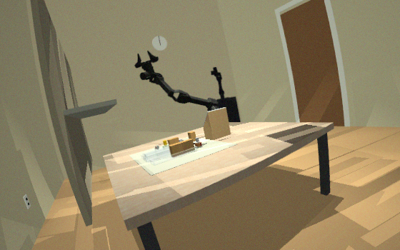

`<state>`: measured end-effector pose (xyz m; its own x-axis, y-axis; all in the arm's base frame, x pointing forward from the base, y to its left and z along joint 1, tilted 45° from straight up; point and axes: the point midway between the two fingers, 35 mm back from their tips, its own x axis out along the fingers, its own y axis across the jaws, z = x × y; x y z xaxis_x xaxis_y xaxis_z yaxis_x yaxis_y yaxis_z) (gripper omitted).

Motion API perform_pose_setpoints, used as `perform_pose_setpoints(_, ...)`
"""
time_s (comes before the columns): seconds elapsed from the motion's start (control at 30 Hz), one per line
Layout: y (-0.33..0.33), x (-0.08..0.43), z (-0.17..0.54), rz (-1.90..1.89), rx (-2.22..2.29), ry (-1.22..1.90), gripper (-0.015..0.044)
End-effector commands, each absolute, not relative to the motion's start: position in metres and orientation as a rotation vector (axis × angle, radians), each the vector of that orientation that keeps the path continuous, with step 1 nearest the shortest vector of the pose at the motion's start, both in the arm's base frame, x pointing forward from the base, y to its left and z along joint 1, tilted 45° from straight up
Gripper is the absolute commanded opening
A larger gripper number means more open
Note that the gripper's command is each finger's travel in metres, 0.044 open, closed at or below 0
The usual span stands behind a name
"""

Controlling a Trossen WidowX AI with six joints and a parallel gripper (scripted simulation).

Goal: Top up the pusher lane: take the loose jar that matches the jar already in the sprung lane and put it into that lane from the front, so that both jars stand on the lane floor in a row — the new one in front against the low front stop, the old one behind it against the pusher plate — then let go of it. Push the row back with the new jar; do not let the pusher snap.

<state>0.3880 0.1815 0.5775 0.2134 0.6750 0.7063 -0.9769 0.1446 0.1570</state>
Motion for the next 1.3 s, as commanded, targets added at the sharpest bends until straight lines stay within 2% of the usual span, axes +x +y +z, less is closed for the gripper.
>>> perform_pose_setpoints(0.0,0.182,0.387,0.578,1.281,0.682,-0.544,0.0426)
perform_pose_setpoints(0.1,0.190,0.368,0.588,1.328,0.697,-0.559,0.0440)
perform_pose_setpoints(0.3,0.212,0.285,0.625,1.531,0.763,-0.620,0.0440)
perform_pose_setpoints(0.4,0.200,0.263,0.642,1.555,0.821,-0.641,0.0440)
perform_pose_setpoints(0.73,0.190,0.126,0.683,1.922,0.972,-0.664,0.0440)
perform_pose_setpoints(1.0,0.133,0.008,0.702,2.306,1.116,-0.663,0.0440)
perform_pose_setpoints(1.27,0.028,-0.079,0.695,2.725,1.216,-0.670,0.0440)
